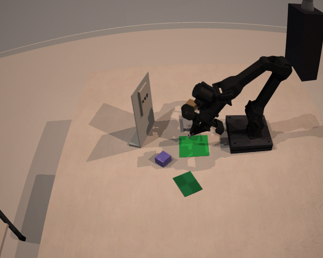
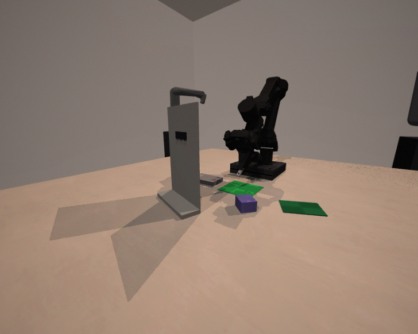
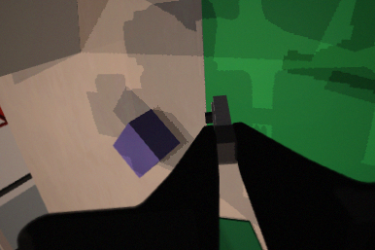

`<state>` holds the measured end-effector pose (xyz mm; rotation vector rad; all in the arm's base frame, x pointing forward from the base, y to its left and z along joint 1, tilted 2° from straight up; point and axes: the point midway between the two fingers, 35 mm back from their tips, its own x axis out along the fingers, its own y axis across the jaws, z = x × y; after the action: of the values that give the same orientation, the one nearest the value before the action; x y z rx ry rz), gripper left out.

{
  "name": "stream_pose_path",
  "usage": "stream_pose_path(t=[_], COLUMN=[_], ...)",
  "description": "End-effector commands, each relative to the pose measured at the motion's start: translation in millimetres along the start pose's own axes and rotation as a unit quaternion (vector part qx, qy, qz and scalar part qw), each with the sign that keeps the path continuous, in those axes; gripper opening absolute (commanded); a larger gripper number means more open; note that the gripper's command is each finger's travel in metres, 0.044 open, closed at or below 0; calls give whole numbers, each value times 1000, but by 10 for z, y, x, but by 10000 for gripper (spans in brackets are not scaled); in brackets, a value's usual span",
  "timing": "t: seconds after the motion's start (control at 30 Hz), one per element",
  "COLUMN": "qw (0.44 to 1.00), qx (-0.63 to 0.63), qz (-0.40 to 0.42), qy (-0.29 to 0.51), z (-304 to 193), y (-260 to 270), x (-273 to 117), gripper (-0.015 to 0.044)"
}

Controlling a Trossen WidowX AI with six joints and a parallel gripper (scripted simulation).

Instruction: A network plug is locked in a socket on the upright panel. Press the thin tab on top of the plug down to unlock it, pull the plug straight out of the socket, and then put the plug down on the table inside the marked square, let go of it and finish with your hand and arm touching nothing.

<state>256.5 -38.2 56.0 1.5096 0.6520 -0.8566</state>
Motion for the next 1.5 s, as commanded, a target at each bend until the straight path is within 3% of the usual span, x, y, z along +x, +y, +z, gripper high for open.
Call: stream_pose_path(t=[0.0,1.47], qw=[1000,1000], qx=[1,0], qz=[-4,-3], qy=[-2,0], z=[5,-9], y=[-67,-300], x=[73,385], gripper=[0,0])
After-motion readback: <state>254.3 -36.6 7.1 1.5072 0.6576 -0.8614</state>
